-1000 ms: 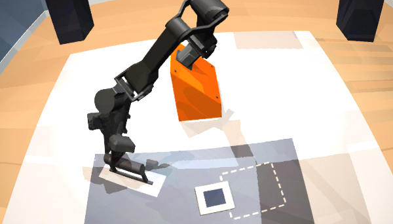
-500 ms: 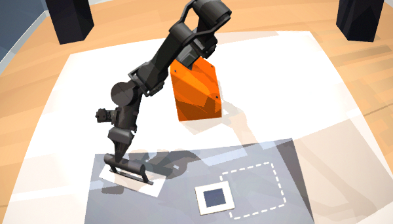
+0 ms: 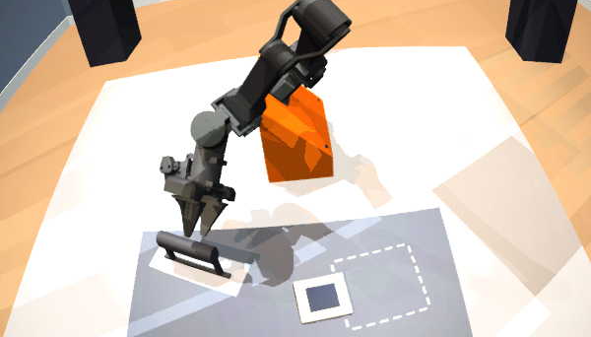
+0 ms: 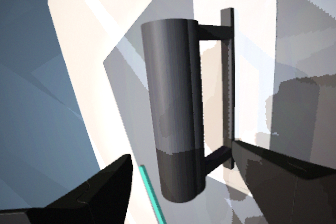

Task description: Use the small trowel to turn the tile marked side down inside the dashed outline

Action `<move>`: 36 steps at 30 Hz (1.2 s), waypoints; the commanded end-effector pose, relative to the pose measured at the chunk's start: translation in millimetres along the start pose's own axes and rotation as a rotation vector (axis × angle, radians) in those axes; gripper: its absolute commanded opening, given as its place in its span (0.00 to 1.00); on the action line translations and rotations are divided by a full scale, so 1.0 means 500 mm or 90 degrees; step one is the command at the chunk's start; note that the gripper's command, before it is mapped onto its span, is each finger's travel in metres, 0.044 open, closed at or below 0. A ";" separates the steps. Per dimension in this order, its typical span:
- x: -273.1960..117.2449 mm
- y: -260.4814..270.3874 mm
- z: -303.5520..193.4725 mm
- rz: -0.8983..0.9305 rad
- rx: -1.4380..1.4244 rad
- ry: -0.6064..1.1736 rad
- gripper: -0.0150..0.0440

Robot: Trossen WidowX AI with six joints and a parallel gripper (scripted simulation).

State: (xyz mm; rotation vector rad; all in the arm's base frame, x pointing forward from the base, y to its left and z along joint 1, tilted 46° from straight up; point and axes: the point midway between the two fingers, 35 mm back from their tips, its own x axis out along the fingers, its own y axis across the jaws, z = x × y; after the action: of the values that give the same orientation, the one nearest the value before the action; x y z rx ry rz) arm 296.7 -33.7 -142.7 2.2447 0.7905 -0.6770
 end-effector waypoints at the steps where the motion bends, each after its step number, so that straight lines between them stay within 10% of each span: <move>1: -0.001 -0.003 -0.004 0.000 0.014 0.005 0.76; 36: 0.109 -0.001 -0.009 -0.002 0.015 0.007 0.76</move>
State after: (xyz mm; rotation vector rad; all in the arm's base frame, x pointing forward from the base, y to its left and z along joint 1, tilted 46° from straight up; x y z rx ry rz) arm 331.9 -13.6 -171.1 2.2664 0.7957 -0.6745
